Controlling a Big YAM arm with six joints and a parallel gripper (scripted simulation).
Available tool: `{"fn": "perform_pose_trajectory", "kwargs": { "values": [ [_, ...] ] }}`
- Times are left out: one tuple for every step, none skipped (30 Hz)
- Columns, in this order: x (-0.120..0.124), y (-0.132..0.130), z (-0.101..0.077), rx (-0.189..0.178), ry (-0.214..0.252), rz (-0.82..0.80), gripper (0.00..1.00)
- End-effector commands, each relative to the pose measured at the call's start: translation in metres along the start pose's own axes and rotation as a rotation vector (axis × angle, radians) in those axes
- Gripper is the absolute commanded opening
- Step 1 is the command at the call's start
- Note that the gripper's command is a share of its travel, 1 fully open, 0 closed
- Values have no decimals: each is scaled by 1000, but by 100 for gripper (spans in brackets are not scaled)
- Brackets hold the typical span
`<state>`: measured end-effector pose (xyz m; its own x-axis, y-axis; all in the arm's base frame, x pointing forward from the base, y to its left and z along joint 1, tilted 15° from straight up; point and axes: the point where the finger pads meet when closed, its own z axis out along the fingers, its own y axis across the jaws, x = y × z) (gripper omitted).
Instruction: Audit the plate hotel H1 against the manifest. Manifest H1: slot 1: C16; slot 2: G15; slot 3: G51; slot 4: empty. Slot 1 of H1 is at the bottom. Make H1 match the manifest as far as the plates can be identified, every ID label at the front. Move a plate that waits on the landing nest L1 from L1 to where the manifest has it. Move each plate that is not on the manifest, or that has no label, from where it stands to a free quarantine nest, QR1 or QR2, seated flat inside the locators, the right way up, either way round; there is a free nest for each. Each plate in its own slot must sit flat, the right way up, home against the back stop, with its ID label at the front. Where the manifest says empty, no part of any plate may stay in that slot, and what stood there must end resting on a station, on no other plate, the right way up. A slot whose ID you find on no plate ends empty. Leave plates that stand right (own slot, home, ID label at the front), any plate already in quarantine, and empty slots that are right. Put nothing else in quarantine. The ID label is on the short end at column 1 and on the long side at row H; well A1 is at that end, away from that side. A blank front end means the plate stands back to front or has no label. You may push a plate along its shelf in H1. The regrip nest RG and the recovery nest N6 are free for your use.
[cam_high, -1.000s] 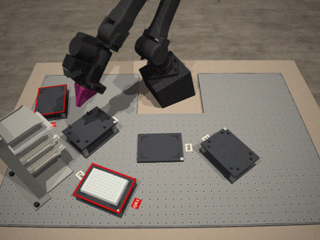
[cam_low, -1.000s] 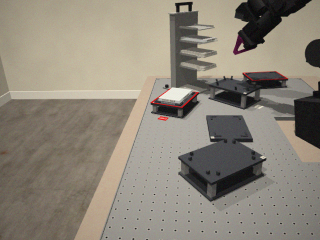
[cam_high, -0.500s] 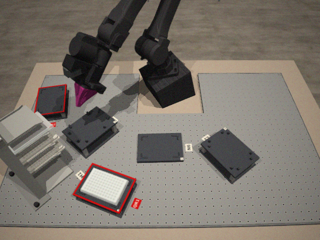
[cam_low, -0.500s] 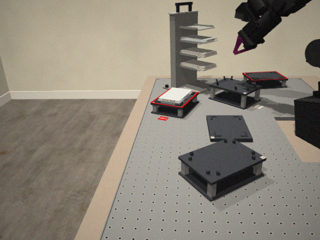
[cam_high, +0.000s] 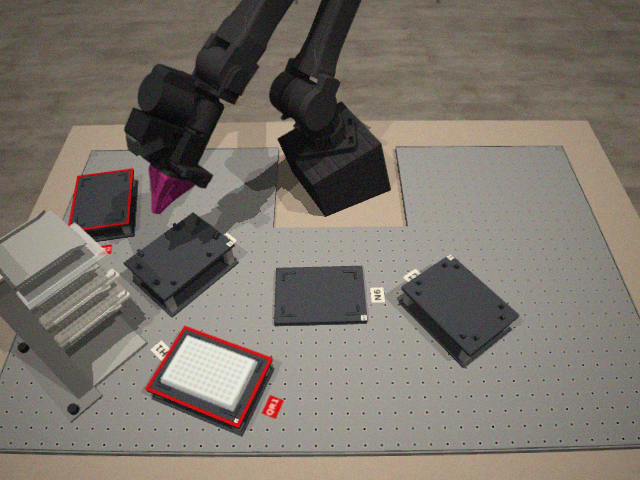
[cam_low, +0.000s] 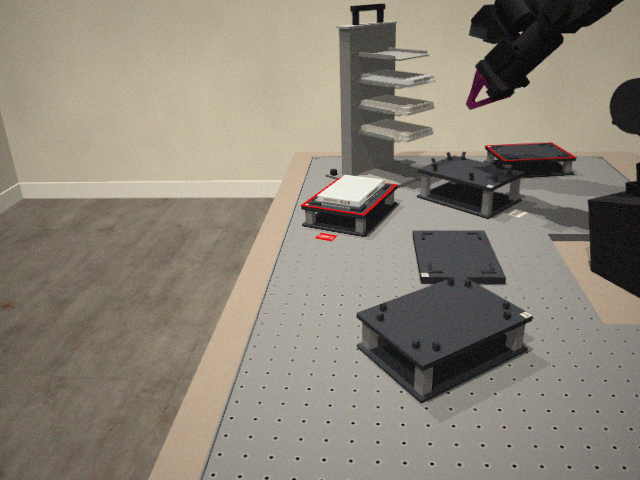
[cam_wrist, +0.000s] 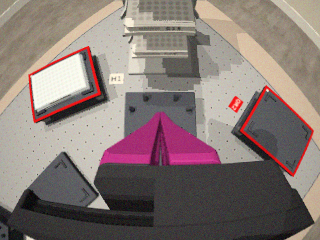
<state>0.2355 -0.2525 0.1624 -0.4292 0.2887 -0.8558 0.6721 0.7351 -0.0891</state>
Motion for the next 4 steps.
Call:
{"fn": "perform_pose_trajectory", "kwargs": {
  "values": [
    [-29, -3, -2, 4, -47, -3, 0],
    [-29, -3, -2, 4, -47, -3, 0],
    [-29, -3, -2, 4, -47, -3, 0],
    [-29, -3, -2, 4, -47, -3, 0]
  ]
}}
